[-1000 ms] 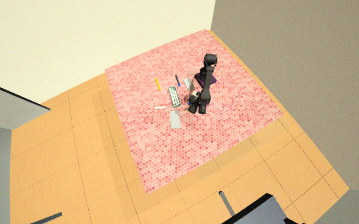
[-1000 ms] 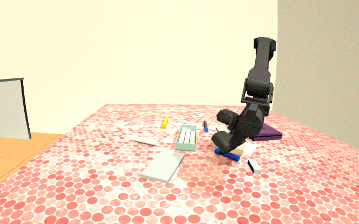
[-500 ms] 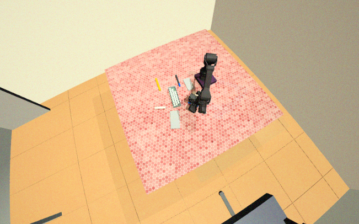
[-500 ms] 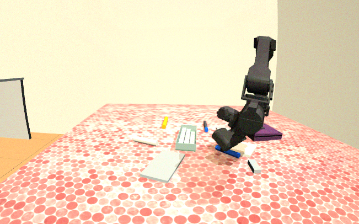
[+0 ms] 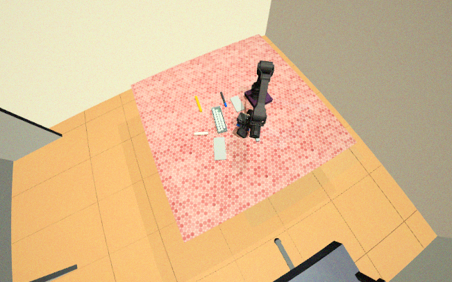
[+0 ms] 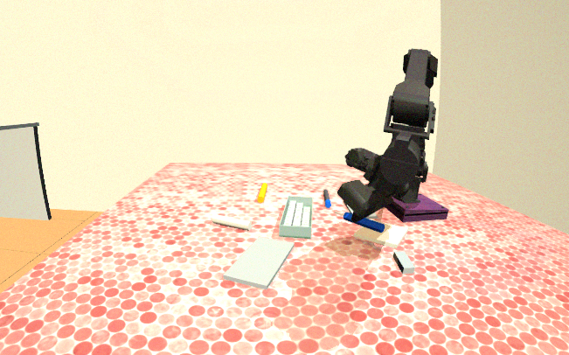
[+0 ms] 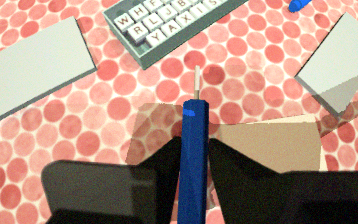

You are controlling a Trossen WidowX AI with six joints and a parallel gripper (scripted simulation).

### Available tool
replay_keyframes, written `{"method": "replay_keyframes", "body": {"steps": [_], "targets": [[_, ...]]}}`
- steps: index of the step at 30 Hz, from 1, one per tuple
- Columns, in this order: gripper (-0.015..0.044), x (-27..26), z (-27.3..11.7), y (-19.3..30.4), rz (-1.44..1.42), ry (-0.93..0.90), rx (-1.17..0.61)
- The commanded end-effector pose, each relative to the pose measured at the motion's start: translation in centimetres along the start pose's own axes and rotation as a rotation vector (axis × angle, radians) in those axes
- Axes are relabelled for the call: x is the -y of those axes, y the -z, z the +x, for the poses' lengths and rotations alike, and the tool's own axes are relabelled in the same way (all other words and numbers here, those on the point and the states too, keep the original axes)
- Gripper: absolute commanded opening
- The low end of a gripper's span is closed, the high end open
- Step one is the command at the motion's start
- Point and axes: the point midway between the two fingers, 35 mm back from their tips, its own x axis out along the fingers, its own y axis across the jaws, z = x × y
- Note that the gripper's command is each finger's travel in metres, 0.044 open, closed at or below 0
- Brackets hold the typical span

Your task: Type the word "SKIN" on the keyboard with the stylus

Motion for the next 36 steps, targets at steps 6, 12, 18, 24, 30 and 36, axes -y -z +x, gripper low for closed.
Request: {"method": "replay_keyframes", "body": {"steps": [6, 12, 18, 24, 30, 36], "targets": [[0.0000, 0.7, 1.6, -1.3, 0.044, 0.106, -0.135], [0.0000, 1.3, 2.7, -2.4, 0.088, 0.176, -0.246], [0.0000, 1.7, 3.6, -3.5, 0.134, 0.224, -0.368], [0.0000, 2.1, 4.2, -4.6, 0.192, 0.254, -0.490], [0.0000, 2.4, 4.6, -5.7, 0.259, 0.267, -0.613], [0.0000, 2.6, 4.9, -6.9, 0.326, 0.264, -0.746]]}}
